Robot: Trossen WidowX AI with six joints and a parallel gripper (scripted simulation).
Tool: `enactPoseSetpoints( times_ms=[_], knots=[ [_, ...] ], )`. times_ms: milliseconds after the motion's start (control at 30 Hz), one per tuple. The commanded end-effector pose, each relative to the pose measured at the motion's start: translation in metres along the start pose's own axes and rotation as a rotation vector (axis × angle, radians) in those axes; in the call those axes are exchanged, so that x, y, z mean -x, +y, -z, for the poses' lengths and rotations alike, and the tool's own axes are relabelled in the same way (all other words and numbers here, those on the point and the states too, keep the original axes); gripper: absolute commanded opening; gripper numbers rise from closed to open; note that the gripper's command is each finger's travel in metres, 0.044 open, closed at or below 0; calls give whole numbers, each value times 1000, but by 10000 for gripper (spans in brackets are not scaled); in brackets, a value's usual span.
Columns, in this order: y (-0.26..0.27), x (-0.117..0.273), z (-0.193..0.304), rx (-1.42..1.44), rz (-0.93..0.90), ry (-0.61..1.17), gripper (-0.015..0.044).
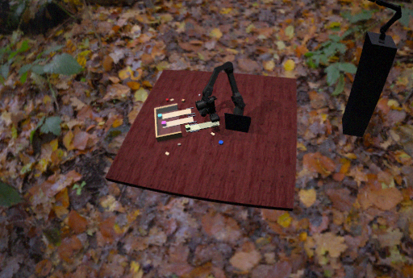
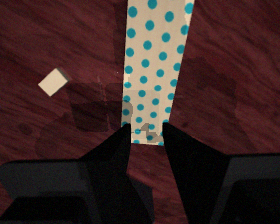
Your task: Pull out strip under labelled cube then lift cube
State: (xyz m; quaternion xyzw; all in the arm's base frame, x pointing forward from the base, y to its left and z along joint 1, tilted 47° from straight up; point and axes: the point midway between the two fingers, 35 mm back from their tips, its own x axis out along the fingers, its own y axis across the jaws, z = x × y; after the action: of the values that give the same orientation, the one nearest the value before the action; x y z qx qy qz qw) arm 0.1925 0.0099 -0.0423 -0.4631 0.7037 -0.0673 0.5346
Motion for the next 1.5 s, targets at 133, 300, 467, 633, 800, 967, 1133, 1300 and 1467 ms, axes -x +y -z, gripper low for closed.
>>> enactPoseSetpoints(
  times_ms=[133, 300, 467, 633, 800, 967, 1133, 1300, 1467],
  knots=[
    [-3, 3, -28, 54, -1, -4, 341],
    [-4, 5, -44, 53, -1, -5, 440],
    [-6, 6, -60, 53, -1, -5, 440],
    [-7, 8, -76, 52, -1, -6, 440],
    [-9, 10, -92, 51, -1, -7, 440],
    [-11, 12, -108, 51, -1, -7, 440],
    [-13, 14, -124, 50, -1, -8, 440],
    [-16, 16, -139, 49, 0, -9, 440],
    [-19, 19, -155, 49, 0, -10, 440]
  ],
)
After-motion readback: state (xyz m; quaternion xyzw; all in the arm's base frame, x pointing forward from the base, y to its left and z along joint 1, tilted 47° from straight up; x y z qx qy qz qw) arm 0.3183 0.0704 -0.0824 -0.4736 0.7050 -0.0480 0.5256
